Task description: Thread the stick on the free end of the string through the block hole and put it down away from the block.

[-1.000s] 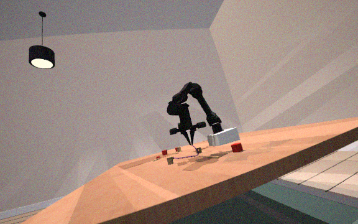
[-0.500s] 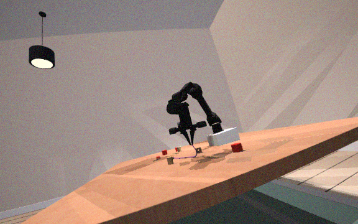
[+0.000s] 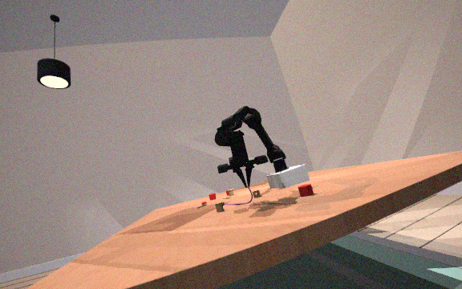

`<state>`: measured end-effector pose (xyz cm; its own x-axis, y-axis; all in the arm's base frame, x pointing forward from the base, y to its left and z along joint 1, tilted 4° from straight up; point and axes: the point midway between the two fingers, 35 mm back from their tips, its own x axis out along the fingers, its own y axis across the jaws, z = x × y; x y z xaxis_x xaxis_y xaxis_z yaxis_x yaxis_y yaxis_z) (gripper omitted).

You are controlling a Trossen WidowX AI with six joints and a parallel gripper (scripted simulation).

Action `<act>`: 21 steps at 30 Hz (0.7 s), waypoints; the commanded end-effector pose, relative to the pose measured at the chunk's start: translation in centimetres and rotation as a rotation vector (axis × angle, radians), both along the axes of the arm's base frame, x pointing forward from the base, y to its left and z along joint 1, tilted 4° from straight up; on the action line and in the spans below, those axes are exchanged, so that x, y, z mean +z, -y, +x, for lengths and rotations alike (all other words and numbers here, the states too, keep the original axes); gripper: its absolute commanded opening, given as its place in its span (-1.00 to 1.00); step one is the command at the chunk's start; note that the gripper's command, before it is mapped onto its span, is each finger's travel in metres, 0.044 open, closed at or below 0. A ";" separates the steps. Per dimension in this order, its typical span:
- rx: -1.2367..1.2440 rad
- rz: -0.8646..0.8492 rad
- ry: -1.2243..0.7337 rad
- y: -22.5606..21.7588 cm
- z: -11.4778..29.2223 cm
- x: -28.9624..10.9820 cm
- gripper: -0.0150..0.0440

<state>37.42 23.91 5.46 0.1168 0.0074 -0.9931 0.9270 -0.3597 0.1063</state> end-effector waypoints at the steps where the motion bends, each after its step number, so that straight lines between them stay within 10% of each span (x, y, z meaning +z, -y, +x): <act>1: -0.002 -0.004 -0.013 -0.6 0.1 -0.5 -0.49; 21: -0.004 0.002 -0.010 -3.0 0.8 -0.5 -0.49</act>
<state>38.24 26.48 5.54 0.1181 0.0128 -0.9929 0.9259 -0.3628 0.1054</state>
